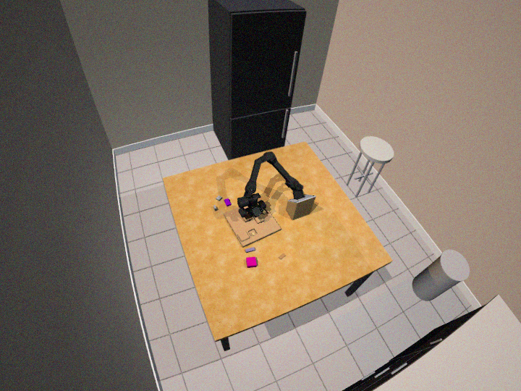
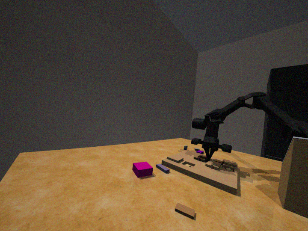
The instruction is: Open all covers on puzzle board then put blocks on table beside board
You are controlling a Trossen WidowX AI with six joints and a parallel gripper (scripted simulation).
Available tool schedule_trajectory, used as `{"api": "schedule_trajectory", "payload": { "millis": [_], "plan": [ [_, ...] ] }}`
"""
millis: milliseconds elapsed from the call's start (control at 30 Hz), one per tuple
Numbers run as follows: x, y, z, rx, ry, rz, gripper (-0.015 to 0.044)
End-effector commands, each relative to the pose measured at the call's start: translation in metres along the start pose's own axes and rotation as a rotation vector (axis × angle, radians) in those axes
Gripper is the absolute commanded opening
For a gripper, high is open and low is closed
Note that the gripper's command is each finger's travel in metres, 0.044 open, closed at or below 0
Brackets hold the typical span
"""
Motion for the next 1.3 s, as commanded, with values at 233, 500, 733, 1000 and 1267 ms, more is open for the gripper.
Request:
{"api": "schedule_trajectory", "payload": {
  "millis": [233,500,733,1000,1267],
  "plan": [
    [0.002,0.015,-0.001,-0.009,0.003,0.005,0.0000],
    [0.002,0.022,-0.001,-0.009,0.003,0.005,0.0000],
    [0.002,0.031,0.000,-0.010,0.003,0.006,0.0000],
    [0.002,0.038,0.002,-0.010,0.003,0.006,0.0000],
    [0.002,0.047,0.005,-0.010,0.003,0.006,0.0000]
  ]
}}
Point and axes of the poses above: the point midway between the two fingers, 35 mm back from their tips, its own x axis out along the fingers, its own y axis across the jaws, z = x × y, the point moved 5 cm from there along -x, back along the fingers, and after that the axes turned 9 degrees about -x, right-handed, at the moved point
